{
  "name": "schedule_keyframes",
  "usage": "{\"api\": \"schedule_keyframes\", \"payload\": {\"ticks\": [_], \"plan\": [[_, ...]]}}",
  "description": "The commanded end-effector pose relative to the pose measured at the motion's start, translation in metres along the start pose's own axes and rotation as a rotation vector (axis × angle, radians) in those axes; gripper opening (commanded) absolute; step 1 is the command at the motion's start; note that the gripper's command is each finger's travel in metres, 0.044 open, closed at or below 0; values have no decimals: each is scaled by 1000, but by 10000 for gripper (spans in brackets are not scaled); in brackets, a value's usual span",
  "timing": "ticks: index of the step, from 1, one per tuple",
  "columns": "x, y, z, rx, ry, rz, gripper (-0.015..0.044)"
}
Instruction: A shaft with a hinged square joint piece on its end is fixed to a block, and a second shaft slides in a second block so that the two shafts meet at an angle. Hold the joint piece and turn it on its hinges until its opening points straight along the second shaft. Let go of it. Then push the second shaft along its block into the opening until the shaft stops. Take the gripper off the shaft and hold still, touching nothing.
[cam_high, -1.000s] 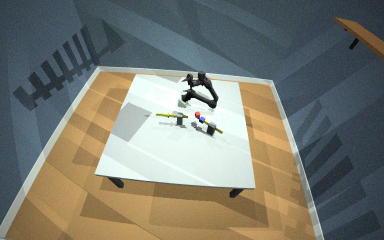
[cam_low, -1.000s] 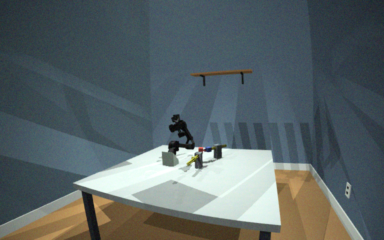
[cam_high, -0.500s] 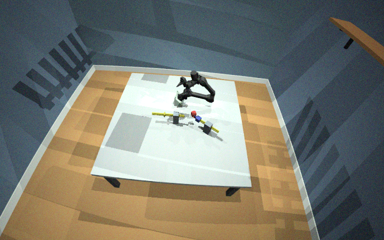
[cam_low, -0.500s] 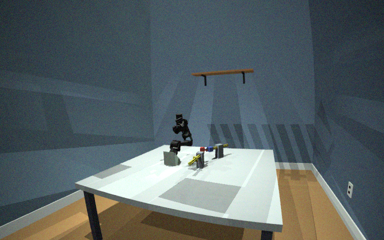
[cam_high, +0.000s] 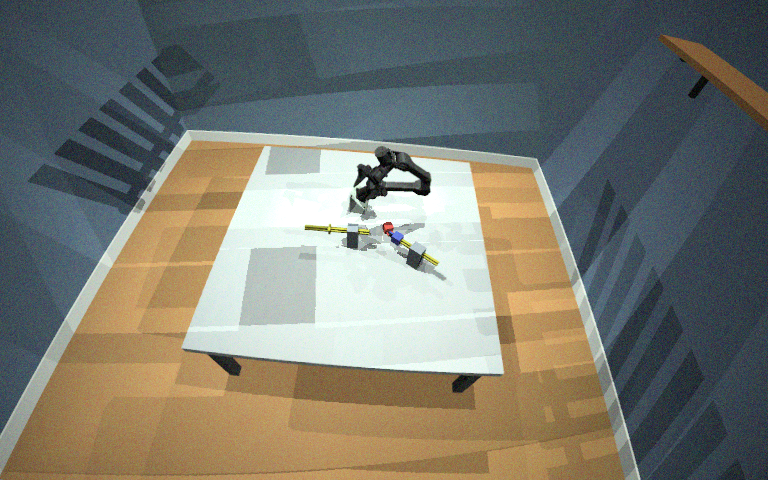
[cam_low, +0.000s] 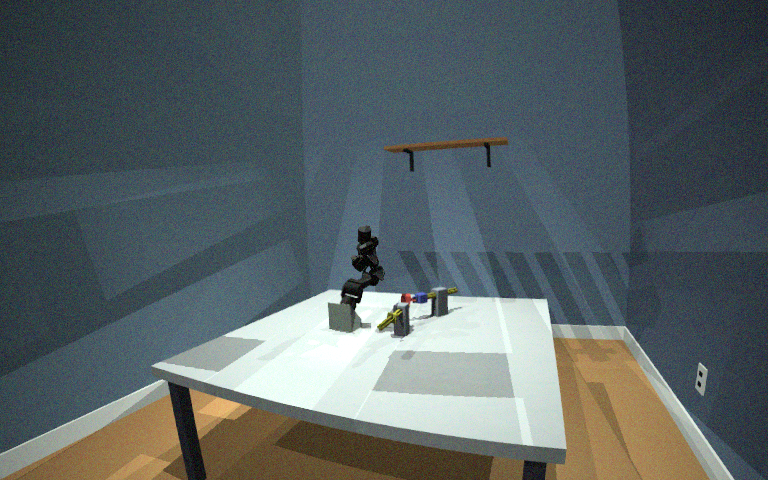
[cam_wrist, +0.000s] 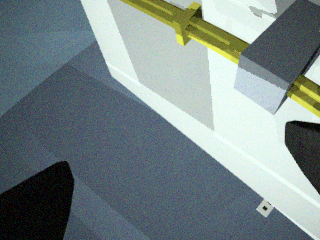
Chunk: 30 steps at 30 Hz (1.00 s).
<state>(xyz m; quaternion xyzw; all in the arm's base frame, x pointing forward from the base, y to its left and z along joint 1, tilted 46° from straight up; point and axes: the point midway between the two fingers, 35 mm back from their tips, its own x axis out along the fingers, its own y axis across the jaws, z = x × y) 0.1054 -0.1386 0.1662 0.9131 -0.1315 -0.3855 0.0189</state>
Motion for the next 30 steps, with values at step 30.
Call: {"api": "schedule_keyframes", "payload": {"ticks": [30], "plan": [[25, -85, -12, 1, -175, -570, 440]]}}
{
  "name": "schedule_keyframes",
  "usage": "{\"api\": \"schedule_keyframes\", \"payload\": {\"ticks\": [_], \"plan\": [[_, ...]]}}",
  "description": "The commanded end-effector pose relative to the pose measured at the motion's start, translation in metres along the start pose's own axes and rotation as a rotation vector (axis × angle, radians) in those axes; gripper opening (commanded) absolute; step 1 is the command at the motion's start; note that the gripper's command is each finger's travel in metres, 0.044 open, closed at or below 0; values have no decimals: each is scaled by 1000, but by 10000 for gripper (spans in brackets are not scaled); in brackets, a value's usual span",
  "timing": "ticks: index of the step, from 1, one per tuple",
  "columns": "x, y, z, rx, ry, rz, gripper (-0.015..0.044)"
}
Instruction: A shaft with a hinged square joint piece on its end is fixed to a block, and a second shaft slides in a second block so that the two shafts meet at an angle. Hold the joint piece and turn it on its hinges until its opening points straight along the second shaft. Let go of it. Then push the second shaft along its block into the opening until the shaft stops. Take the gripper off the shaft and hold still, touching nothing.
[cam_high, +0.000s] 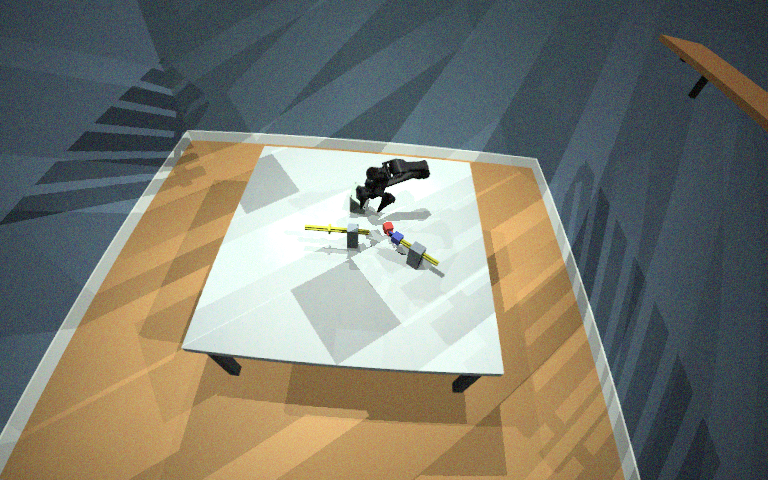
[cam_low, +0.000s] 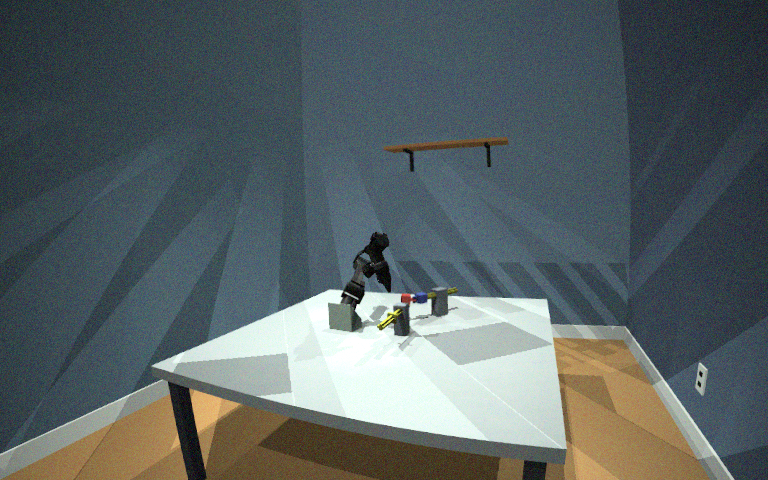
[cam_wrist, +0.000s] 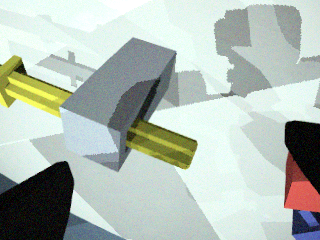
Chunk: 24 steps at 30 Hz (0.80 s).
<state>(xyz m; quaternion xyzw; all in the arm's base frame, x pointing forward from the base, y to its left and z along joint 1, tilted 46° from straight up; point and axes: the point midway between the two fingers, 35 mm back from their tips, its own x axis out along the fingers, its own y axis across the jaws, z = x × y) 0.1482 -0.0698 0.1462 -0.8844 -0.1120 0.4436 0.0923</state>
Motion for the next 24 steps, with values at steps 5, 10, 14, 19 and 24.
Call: {"api": "schedule_keyframes", "payload": {"ticks": [5, 10, 14, 19, 24], "plan": [[10, -17, -1, 5, -72, -117, 440], [16, -29, 0, 3, -124, -193, 440], [20, -38, 1, 1, -170, -251, 440], [25, -50, 2, -1, -232, -321, 440], [28, -63, 5, -5, -298, -386, 440]]}}
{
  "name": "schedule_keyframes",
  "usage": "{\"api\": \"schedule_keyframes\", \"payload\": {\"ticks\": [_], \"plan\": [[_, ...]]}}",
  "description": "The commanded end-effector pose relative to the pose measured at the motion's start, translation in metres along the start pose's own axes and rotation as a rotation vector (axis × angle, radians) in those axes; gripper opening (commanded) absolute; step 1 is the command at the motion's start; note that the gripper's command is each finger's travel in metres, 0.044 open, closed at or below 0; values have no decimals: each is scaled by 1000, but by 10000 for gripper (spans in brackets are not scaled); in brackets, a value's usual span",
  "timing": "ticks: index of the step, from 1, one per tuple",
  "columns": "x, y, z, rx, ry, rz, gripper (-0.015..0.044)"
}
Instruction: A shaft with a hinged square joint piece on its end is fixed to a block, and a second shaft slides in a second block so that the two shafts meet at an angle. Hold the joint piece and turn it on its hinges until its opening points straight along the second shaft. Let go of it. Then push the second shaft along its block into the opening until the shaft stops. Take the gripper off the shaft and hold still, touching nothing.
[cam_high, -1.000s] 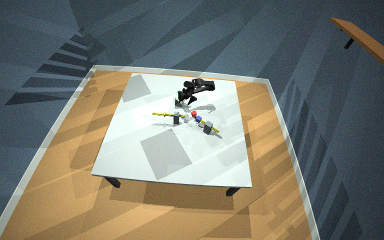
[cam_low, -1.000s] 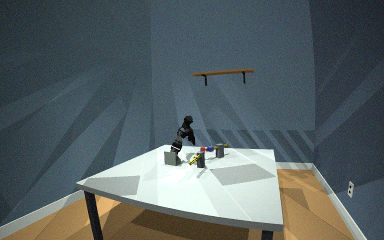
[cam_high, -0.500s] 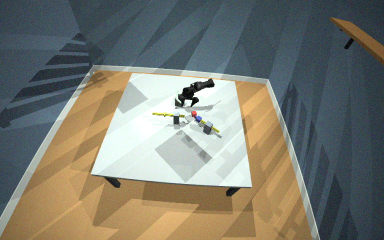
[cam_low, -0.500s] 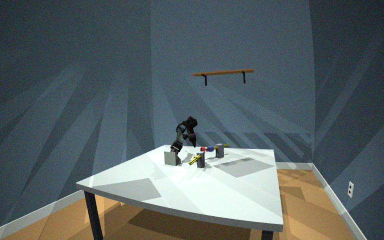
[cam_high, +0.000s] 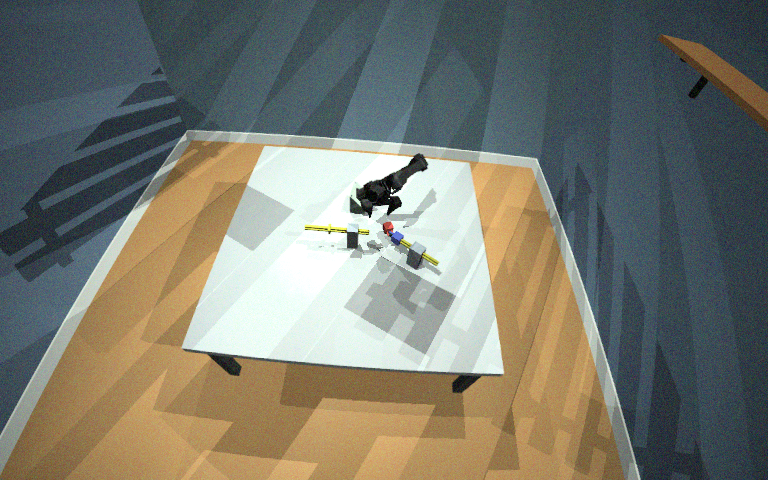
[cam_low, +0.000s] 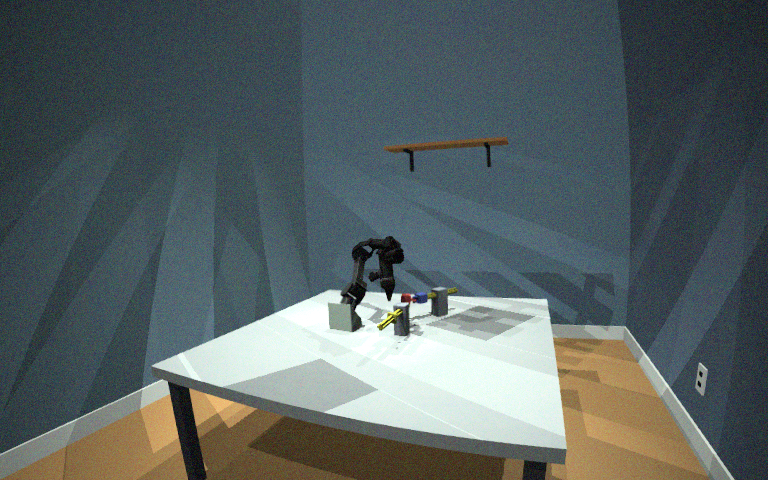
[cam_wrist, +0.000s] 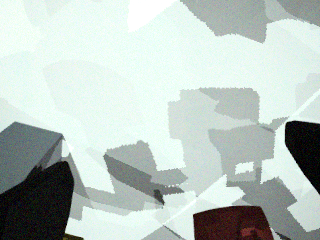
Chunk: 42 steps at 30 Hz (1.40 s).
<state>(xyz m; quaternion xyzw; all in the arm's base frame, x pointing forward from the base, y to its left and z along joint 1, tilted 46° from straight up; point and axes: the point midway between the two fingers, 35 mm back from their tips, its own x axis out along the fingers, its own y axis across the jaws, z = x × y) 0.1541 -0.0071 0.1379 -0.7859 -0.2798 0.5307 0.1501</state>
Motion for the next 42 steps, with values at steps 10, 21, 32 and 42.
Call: {"api": "schedule_keyframes", "payload": {"ticks": [10, 21, 32, 42], "plan": [[14, -20, 3, 7, -142, -120, 440], [13, -18, -33, 2, -141, -116, 440], [18, -20, -66, 4, -139, -119, 440], [33, -21, -65, 4, -139, -119, 440]]}}
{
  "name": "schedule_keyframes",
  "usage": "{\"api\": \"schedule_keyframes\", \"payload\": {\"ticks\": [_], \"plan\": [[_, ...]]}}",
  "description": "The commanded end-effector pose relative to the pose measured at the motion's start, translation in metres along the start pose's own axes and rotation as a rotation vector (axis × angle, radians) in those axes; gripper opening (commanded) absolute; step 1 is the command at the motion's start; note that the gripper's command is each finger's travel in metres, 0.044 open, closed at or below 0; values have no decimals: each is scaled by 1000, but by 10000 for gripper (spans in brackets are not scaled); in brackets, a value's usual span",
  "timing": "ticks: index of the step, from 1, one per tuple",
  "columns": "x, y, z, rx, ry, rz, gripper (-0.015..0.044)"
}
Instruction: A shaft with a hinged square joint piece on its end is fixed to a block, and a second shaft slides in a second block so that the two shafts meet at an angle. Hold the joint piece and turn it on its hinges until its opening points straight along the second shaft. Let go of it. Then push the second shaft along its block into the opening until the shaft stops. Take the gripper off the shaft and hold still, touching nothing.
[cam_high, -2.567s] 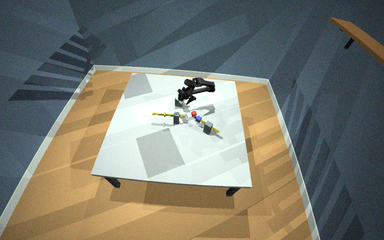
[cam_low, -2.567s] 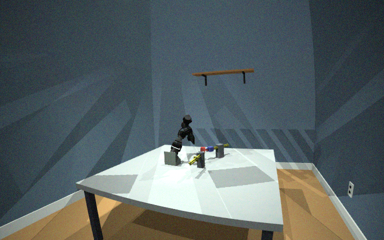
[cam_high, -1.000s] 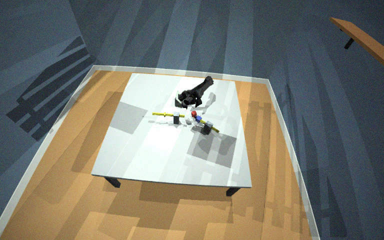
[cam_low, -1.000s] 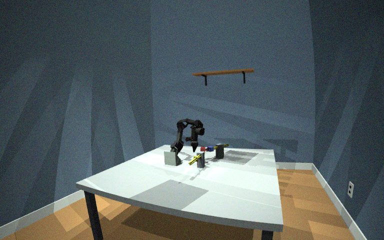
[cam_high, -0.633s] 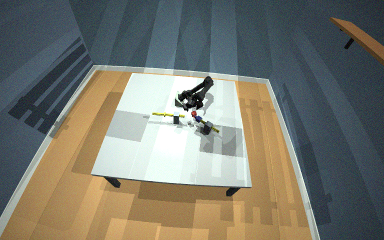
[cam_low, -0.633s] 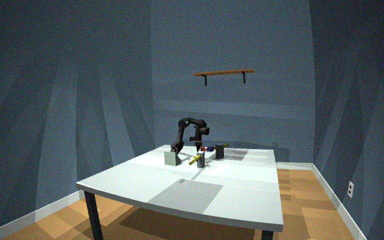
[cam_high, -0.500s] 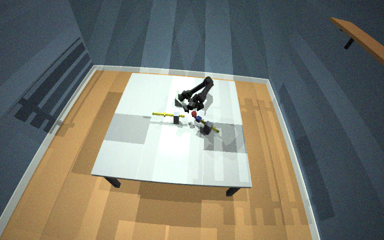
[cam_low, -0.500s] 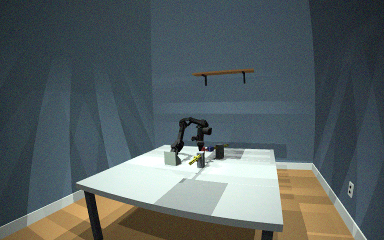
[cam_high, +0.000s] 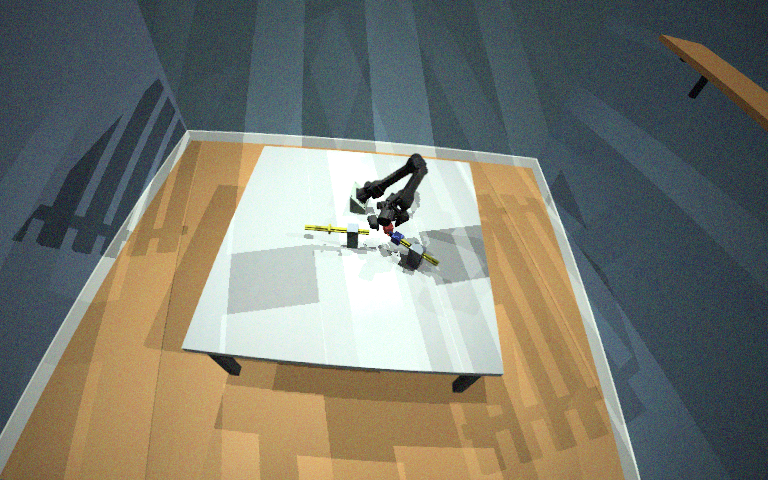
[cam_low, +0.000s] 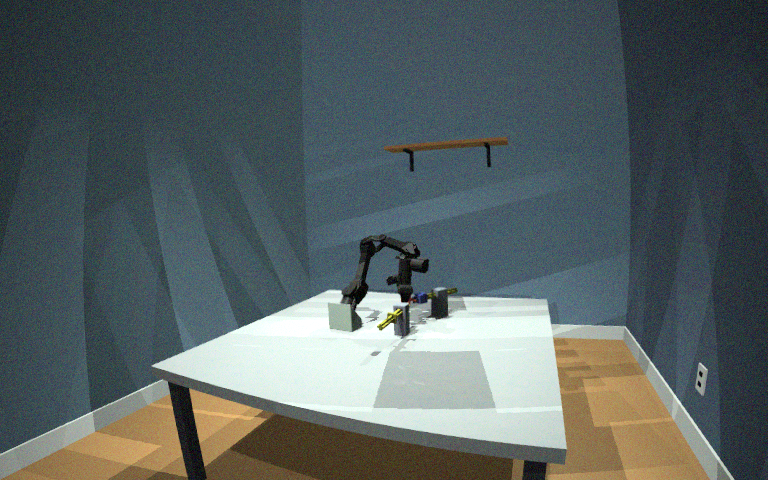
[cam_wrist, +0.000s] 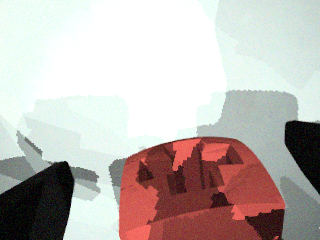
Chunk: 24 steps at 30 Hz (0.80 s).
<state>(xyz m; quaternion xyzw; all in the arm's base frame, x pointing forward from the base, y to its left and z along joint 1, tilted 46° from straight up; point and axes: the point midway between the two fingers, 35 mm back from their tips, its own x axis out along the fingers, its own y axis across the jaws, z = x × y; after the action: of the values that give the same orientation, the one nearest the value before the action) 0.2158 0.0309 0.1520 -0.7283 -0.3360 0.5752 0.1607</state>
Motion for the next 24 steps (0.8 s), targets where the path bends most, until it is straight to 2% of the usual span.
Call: {"api": "schedule_keyframes", "payload": {"ticks": [1, 9, 19, 24], "plan": [[5, 0, -1, 4, 4, -1, 440], [16, -1, -1, 4, 4, -2, 440], [16, -1, -1, 4, 4, -2, 182], [16, -1, -1, 4, 4, -2, 182]]}}
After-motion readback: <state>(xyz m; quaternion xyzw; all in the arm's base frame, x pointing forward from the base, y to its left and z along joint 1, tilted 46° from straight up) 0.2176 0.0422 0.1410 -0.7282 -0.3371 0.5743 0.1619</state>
